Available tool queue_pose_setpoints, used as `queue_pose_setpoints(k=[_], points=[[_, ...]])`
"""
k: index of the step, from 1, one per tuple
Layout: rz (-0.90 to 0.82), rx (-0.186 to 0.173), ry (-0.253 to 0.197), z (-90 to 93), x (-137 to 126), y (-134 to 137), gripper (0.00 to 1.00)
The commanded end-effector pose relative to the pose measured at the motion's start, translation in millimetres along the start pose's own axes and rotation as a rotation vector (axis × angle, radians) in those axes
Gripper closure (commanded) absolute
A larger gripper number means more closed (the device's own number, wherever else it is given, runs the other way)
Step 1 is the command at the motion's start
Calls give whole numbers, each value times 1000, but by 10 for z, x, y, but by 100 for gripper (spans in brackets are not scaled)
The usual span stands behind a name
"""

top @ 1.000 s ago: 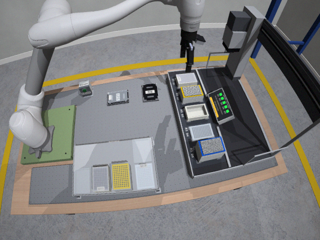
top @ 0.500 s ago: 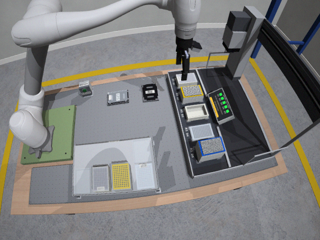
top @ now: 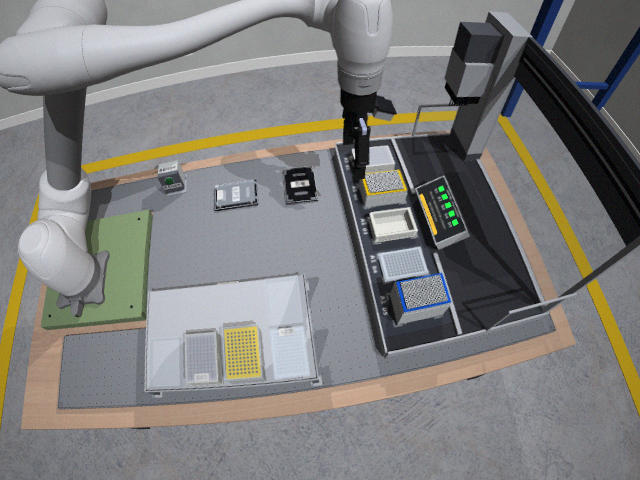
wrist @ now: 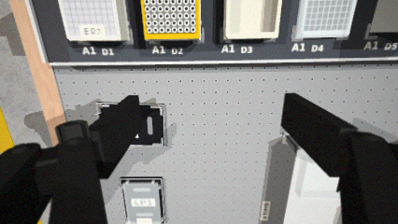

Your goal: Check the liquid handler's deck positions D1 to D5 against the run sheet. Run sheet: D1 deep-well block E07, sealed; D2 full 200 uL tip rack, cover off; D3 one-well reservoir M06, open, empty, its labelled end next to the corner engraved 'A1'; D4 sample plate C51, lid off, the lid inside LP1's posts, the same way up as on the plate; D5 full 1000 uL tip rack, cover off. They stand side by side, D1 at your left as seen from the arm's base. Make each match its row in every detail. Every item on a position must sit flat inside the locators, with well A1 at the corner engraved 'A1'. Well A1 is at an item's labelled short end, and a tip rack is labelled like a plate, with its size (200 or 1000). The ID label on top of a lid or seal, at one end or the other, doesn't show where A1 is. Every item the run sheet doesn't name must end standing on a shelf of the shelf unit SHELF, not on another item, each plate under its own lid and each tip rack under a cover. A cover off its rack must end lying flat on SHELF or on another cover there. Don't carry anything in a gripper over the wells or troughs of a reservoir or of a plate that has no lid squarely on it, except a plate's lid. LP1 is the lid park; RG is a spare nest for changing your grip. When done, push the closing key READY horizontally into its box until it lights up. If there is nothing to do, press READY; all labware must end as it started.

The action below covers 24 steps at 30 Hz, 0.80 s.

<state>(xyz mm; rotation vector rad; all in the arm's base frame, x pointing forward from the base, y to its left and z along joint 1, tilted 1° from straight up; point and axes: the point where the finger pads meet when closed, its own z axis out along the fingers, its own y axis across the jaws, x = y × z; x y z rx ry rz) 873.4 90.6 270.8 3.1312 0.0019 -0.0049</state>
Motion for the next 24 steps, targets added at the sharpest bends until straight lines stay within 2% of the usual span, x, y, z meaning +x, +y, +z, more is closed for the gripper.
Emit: queue_pose_setpoints(k=[1, 6, 17, 23, 24], points=[[0, 1, 2, -13, -90, 138, 21], [0, 1, 2, -13, -173, 263, 21], [0, 1, 2, -12, -478, 720, 21], [0, 1, 2, -12, -495, 745, 21], [1, 1, 2, -62, -496, 746, 21]])
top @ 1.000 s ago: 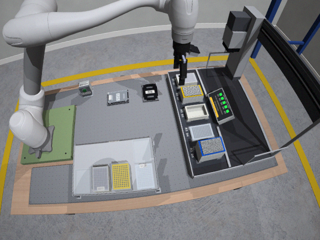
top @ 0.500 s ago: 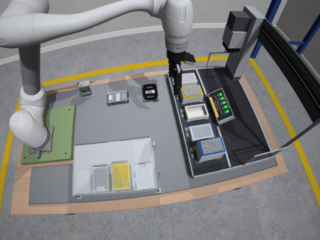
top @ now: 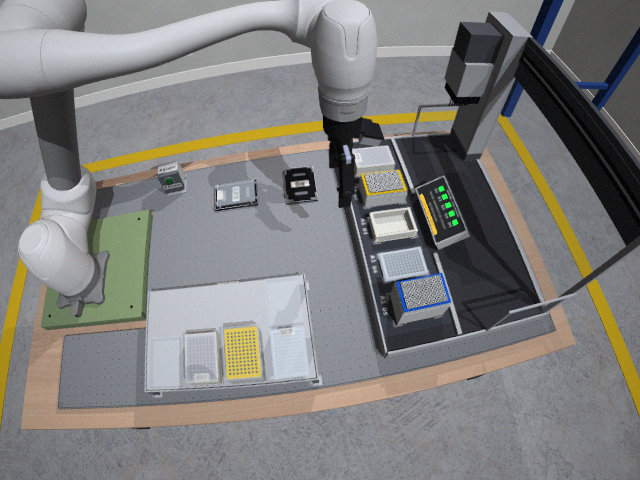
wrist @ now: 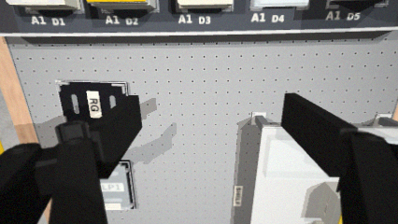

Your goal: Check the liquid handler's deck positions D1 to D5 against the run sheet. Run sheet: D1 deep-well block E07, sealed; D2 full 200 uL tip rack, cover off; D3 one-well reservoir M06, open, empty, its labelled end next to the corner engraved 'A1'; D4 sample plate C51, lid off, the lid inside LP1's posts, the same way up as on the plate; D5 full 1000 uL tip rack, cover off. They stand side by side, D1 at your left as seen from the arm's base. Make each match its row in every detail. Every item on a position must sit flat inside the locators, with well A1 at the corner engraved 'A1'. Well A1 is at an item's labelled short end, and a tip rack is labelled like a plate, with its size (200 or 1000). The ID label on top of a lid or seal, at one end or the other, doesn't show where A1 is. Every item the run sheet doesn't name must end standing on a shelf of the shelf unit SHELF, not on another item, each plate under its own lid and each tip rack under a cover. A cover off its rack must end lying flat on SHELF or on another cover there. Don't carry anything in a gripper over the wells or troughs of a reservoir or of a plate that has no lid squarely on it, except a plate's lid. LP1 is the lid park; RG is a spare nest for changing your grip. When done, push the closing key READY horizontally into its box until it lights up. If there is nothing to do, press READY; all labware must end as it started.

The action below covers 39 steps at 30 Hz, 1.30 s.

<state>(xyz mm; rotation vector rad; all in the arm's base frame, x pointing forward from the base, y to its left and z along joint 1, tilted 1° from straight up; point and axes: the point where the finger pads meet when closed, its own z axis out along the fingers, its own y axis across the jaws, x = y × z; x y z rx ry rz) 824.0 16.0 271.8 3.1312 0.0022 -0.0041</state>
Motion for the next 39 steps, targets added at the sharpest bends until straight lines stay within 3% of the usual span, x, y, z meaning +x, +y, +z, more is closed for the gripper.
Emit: queue_pose_setpoints(k=[1, 7, 39], points=[[1, 1, 2, -112, 1, 0, 21], [1, 1, 2, -377, 0, 0, 21], [4, 0, 2, -376, 0, 1177, 21]])
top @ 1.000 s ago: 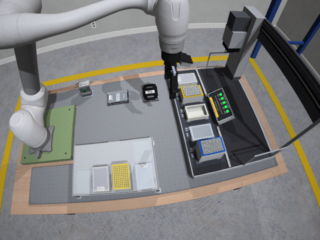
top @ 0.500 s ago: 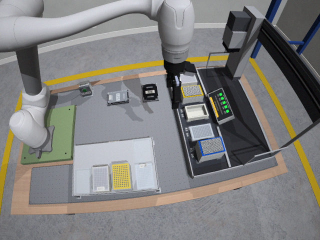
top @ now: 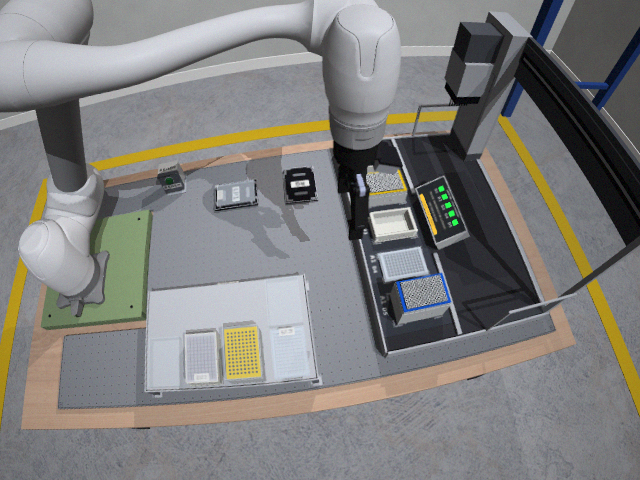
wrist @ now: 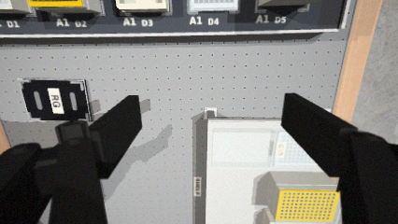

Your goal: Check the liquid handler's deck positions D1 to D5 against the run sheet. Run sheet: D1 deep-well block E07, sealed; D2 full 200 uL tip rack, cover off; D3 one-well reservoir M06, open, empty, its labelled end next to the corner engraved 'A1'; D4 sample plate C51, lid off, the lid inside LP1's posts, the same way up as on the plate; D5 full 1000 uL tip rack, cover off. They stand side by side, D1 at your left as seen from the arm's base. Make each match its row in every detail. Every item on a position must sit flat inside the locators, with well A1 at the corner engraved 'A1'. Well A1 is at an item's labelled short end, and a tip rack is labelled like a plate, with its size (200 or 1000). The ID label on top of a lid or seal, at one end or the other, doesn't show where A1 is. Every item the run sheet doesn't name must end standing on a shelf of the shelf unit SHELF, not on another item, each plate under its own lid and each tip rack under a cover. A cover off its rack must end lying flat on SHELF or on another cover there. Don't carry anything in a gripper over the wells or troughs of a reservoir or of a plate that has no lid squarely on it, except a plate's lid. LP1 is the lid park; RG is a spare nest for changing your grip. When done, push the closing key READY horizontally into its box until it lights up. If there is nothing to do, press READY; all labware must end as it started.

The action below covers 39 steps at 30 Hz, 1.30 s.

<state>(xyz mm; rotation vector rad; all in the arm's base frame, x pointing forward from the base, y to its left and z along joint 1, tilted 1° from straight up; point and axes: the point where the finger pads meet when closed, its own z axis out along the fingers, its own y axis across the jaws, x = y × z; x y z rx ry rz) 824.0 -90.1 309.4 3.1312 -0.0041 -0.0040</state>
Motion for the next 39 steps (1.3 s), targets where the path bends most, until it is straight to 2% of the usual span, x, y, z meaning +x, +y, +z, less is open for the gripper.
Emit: queue_pose_setpoints(k=[1, 9, 14, 26, 28, 32, 35, 39], points=[[0, 0, 2, -12, 3, 162, 21], [0, 0, 2, -12, 5, 562, 21], [0, 0, 2, -12, 5, 589, 21], [-3, 0, 2, -12, 7, 1189, 21], [-3, 0, 2, -12, 7, 1189, 21], [-3, 0, 2, -12, 8, 1389, 21], [-3, 0, 2, -12, 8, 1415, 21], [-3, 0, 2, -12, 208, 1415, 21]])
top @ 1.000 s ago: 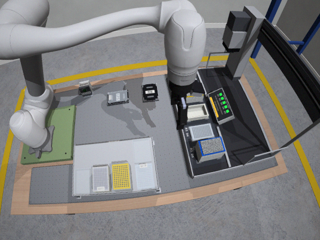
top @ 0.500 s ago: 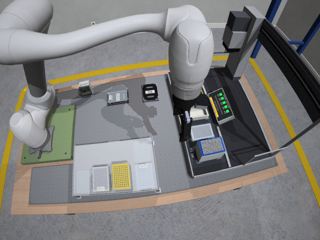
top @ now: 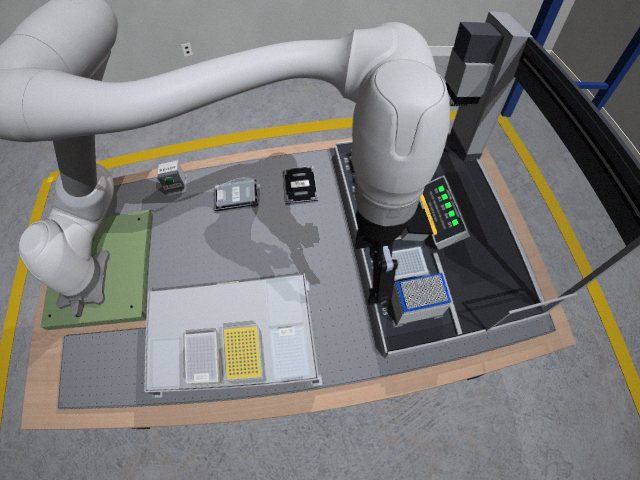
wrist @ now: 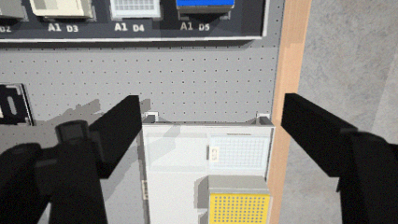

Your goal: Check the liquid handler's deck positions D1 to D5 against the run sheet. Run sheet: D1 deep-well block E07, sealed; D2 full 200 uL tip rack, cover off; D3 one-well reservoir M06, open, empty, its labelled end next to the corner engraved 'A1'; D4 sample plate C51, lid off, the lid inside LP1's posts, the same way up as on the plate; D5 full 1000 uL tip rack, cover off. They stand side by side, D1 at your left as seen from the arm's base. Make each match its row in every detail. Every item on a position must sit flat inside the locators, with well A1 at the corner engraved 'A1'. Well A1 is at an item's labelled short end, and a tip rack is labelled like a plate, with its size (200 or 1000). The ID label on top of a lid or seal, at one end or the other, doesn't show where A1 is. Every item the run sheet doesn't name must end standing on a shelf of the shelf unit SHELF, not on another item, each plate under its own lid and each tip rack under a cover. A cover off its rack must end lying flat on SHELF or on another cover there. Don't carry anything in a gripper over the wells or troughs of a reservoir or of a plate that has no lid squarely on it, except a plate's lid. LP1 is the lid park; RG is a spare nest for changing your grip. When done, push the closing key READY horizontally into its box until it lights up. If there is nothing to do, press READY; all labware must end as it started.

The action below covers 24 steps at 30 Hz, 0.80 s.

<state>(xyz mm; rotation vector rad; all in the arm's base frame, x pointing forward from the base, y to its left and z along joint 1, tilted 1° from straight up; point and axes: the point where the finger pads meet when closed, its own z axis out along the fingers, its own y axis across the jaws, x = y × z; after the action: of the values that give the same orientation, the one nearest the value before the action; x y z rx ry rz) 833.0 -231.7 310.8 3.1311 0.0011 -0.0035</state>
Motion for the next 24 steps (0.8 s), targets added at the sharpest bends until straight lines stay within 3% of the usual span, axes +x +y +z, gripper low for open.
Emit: queue_pose_setpoints(k=[1, 24], points=[[0, 0, 1, -13, 164, -1, 21], [0, 0, 2, -14, 1113, -2, 21]])
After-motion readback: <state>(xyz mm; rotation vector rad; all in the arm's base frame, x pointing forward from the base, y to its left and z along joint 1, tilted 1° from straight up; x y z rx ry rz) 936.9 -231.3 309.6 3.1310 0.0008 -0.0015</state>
